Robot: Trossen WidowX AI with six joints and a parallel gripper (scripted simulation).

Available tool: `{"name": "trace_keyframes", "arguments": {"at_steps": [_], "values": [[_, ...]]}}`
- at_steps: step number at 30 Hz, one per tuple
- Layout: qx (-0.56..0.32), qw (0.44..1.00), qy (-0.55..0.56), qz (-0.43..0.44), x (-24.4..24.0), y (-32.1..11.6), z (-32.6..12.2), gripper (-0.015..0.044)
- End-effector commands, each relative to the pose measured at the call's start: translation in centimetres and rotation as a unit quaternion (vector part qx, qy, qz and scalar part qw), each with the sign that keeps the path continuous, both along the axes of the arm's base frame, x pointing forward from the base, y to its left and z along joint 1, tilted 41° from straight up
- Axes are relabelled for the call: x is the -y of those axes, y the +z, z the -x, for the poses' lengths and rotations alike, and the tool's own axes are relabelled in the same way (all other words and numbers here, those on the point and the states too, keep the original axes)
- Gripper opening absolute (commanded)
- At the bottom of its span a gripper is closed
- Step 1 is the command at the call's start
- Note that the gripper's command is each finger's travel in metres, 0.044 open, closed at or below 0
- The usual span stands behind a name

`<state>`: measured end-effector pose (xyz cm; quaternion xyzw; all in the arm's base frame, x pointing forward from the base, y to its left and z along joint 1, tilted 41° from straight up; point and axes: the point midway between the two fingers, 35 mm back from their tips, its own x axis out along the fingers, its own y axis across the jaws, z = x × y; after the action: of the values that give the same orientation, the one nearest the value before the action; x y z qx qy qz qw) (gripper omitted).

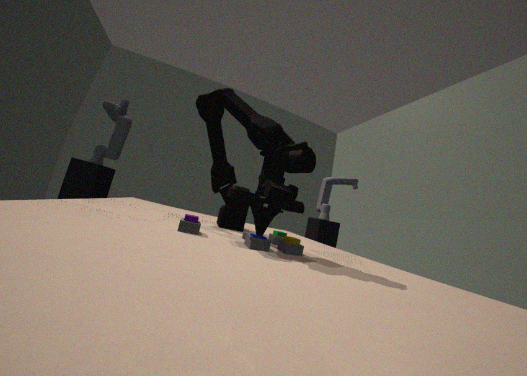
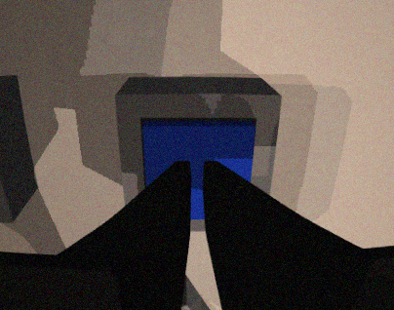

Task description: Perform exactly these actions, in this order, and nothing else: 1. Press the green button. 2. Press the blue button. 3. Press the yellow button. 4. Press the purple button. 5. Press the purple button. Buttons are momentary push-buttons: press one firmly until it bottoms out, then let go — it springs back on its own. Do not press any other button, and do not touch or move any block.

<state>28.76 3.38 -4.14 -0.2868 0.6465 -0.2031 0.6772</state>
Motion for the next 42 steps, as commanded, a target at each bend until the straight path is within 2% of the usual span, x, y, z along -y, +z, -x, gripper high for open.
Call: {"name": "trace_keyframes", "arguments": {"at_steps": [1,6,10,14,19,23,31,38,42], "values": [[-0.002,1.000,0.003,0.003,0.1,0.0,0.0,0.0020],[0.000,1.000,0.000,0.000,-0.1,0.1,0.0,0.0020],[-0.002,1.000,0.003,0.002,-2.1,2.5,0.3,0.0020],[-0.002,1.000,0.003,0.002,-2.4,2.8,0.3,0.0020],[-0.002,1.000,0.003,0.001,-6.1,7.1,0.7,0.0020],[-0.002,1.000,0.003,0.001,-6.3,7.3,0.8,0.0020],[-0.002,1.000,0.003,-0.002,-13.0,1.6,1.5,0.0020],[-0.002,1.000,0.003,-0.002,-13.0,1.2,1.5,0.0020],[-0.001,1.000,0.003,-0.002,-9.8,-2.5,1.0,0.0020]]}}
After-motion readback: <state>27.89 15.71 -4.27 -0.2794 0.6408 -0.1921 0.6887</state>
